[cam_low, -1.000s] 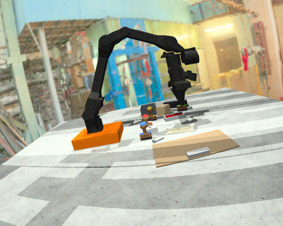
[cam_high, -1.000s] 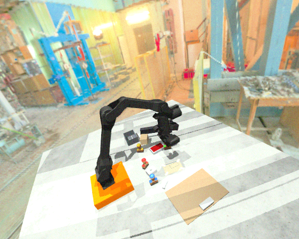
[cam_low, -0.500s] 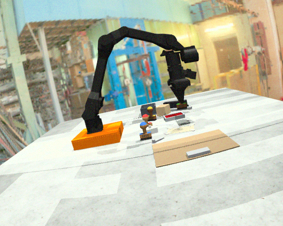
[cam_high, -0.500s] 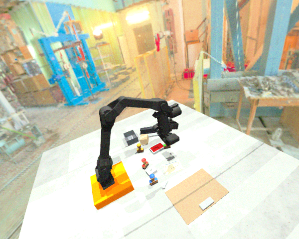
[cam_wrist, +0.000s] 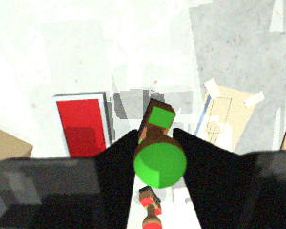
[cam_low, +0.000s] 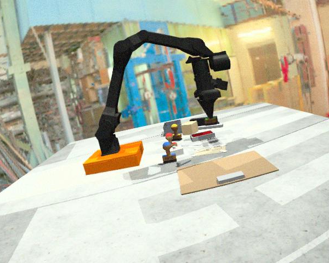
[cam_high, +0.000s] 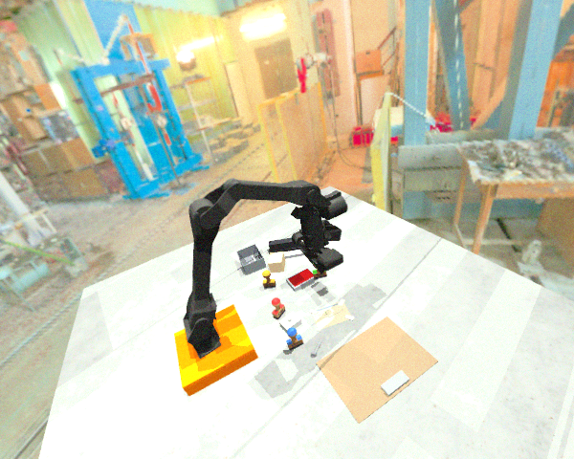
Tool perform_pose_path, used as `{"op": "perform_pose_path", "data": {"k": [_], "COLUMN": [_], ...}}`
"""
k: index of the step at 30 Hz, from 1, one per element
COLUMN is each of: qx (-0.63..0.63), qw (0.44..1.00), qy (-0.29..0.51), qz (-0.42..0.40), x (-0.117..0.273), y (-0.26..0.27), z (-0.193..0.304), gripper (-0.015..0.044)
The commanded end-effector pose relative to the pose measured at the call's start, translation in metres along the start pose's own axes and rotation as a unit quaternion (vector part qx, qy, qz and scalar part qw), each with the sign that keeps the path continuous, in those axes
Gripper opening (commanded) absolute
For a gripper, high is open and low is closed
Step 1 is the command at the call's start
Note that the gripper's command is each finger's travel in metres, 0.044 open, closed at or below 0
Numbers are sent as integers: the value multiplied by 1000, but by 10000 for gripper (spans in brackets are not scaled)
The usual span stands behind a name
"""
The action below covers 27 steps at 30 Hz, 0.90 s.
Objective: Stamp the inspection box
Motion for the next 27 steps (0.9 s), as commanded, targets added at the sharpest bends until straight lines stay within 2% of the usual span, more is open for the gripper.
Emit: {"op": "perform_pose_path", "data": {"k": [1,12,27], "qx": [-1,-1,-1], "qw": [1000,1000,1000], "qy": [-3,-2,-1], "qz": [1,1,-2], "x": [3,8,10], "y": [0,4,75], "z": [-1,2,44], "gripper": [0,0,0]}}
Point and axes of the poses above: the point midway between the two fingers, 35 mm back from their tips, its own x axis back along the fingers, its own y axis across the jaws, z = x × y, the point moved 7 cm from there along x, back along the fingers, and after that the axes turned 11 degrees about -x, right-handed, at the moved point
